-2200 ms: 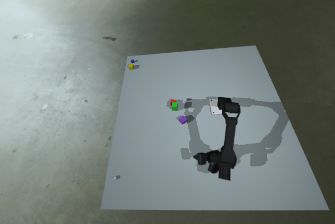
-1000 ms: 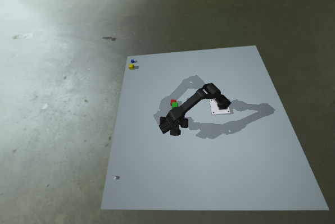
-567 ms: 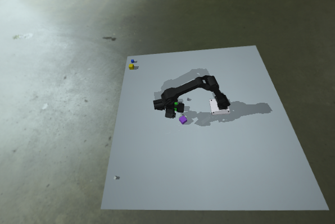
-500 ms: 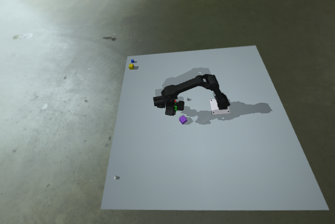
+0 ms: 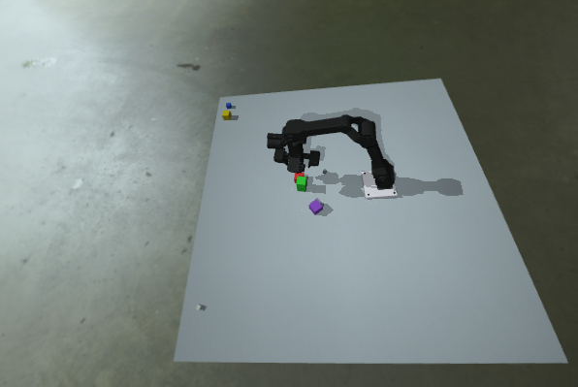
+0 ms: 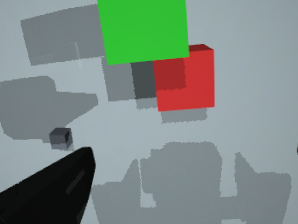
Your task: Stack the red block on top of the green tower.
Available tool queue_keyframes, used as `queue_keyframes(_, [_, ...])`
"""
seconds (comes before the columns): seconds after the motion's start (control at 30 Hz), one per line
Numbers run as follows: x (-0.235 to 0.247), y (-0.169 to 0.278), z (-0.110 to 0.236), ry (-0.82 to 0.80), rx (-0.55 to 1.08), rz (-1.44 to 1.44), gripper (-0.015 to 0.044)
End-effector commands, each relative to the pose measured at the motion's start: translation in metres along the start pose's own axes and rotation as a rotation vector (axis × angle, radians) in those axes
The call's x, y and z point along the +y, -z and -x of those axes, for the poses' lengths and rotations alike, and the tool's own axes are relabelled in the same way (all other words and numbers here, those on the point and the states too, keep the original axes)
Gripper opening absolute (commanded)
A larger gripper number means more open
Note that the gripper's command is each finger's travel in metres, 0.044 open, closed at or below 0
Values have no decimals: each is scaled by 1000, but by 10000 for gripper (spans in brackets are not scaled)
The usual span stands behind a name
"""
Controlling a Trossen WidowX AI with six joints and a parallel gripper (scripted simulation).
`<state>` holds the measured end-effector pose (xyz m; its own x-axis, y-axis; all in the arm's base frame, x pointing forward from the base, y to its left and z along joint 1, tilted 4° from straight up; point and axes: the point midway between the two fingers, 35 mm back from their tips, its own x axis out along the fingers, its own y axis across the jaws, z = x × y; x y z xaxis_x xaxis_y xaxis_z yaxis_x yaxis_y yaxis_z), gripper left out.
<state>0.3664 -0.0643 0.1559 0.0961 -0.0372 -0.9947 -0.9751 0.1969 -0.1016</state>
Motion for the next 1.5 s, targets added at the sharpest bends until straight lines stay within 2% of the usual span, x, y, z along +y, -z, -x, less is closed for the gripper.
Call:
queue_keyframes(0.0, [-2,0,2,8,-12,13,440])
queue_keyframes(0.17, [-3,0,-10,8,-12,13,440])
queue_keyframes(0.4, [-1,-2,-49,8,-12,13,440])
queue_keyframes(1.47, [-2,-2,-94,8,-12,13,440])
